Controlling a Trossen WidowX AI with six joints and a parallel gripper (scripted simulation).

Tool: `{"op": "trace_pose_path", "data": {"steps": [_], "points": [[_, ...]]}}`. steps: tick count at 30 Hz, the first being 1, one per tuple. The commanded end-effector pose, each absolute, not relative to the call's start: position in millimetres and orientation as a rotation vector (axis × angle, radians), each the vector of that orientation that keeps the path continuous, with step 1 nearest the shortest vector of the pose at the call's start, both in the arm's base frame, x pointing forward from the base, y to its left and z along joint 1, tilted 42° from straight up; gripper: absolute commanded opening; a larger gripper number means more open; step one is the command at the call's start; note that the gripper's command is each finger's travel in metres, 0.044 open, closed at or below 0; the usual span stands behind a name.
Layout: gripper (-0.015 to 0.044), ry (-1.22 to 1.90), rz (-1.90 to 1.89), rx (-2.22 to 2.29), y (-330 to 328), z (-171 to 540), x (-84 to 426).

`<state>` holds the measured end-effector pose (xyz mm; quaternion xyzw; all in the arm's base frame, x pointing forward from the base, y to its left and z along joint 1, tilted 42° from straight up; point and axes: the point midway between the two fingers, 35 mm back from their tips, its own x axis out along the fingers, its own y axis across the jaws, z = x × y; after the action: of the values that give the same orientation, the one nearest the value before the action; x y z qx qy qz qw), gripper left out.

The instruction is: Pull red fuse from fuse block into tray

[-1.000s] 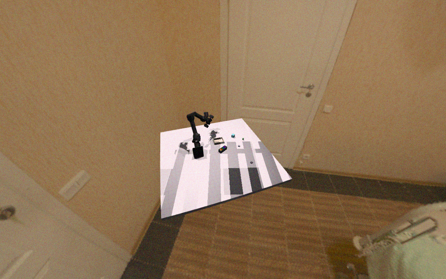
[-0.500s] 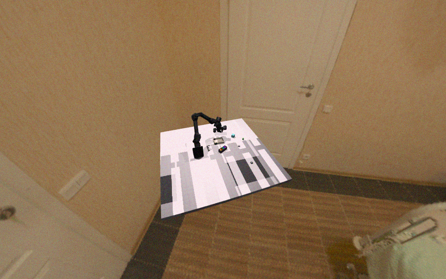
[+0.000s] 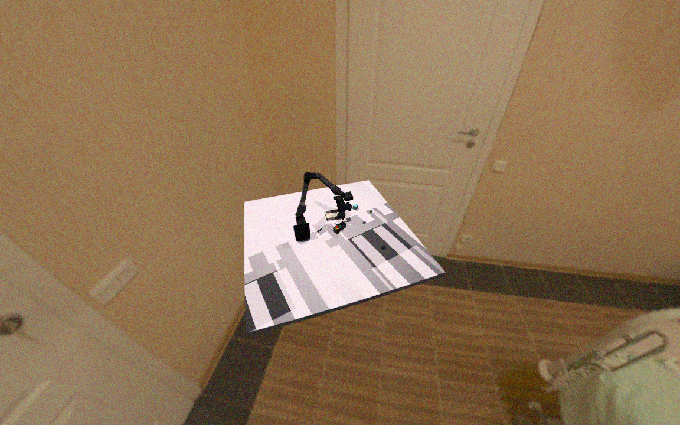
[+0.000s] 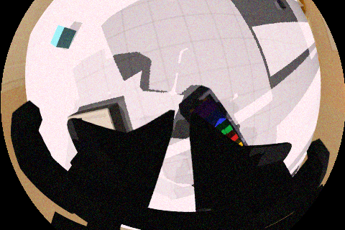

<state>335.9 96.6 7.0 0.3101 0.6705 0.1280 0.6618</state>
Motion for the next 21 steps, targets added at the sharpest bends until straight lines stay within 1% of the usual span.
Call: {"op": "trace_pose_path", "data": {"steps": [1, 3, 5, 21], "points": [[0.0069, 1.704, -0.01, 1.033, 59, -16, 308], [0.0069, 1.778, -0.168, 1.197, 44, -23, 293], [0.0069, 1.802, -0.225, 1.256, 39, -25, 287], [0.0069, 1.802, -0.226, 1.256, 44, -29, 287]]}}
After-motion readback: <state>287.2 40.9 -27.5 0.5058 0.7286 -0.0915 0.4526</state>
